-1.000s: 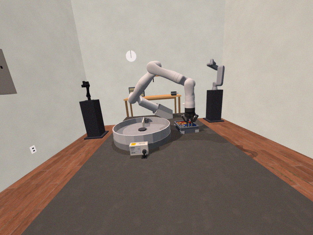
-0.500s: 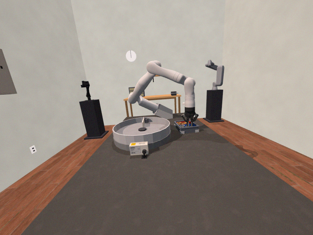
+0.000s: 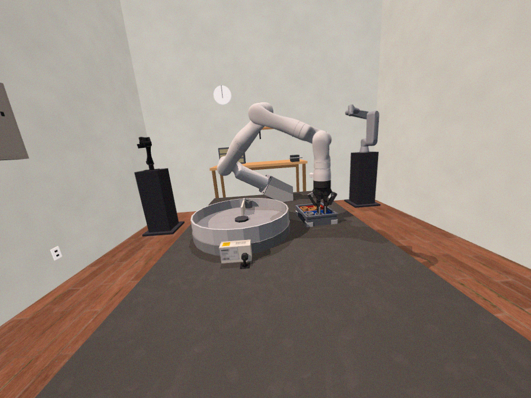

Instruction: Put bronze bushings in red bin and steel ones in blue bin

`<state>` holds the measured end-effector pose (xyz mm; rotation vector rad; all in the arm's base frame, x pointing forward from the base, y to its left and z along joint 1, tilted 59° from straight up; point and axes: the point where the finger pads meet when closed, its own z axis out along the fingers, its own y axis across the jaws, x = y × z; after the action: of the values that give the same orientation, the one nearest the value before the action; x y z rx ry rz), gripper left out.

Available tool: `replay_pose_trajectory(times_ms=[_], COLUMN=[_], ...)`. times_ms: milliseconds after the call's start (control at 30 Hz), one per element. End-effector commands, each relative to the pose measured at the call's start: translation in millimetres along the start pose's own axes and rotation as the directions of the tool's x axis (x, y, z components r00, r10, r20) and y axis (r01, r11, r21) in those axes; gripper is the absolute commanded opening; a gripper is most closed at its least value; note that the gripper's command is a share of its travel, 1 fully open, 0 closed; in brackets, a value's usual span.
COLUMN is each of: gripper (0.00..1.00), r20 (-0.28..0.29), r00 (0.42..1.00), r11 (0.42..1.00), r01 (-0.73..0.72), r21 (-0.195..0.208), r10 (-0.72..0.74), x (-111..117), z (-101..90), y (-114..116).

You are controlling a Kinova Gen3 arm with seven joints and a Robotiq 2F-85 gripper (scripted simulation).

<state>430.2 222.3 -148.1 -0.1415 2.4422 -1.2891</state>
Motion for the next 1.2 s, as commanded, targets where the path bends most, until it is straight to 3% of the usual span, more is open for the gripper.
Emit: replay_pose_trajectory(times_ms=[0, 1067, 1167], gripper=[0.19, 0.19, 0.19], r20=[0.002, 0.002, 0.002], r00=[1.0, 1.0, 1.0], r11=[1.0, 1.0, 1.0], r01=[0.0, 0.0, 0.0], r21=[-0.003, -0.003, -0.003], r10=[0.0, 0.0, 0.0], x=[-1, -1, 0], z=[-3.1, -10.3, -45.0], y=[1, 1, 1])
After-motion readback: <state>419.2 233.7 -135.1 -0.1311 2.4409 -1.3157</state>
